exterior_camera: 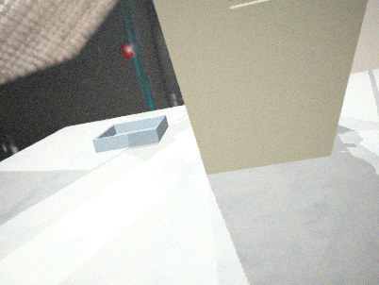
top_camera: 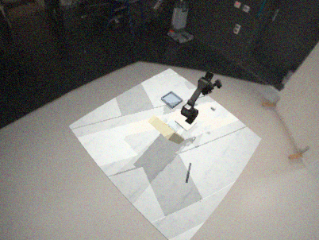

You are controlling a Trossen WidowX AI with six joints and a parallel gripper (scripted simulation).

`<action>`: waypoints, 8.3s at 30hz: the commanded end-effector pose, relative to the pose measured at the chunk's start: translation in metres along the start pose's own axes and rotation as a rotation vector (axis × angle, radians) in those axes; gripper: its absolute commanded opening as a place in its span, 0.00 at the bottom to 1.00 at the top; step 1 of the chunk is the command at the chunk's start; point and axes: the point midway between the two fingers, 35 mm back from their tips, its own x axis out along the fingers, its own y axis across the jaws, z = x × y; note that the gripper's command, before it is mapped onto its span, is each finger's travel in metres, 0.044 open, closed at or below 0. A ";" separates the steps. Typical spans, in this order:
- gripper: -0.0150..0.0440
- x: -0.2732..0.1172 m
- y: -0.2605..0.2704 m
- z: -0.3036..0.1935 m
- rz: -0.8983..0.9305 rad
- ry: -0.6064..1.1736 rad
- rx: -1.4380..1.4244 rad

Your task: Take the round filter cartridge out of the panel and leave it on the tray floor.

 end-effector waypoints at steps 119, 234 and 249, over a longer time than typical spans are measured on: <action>0.44 -0.388 0.208 -0.249 1.885 -1.565 -1.605; 0.25 -0.397 0.222 -0.261 1.617 -2.087 -1.758; 0.25 -0.397 0.223 -0.262 1.129 -2.687 -1.861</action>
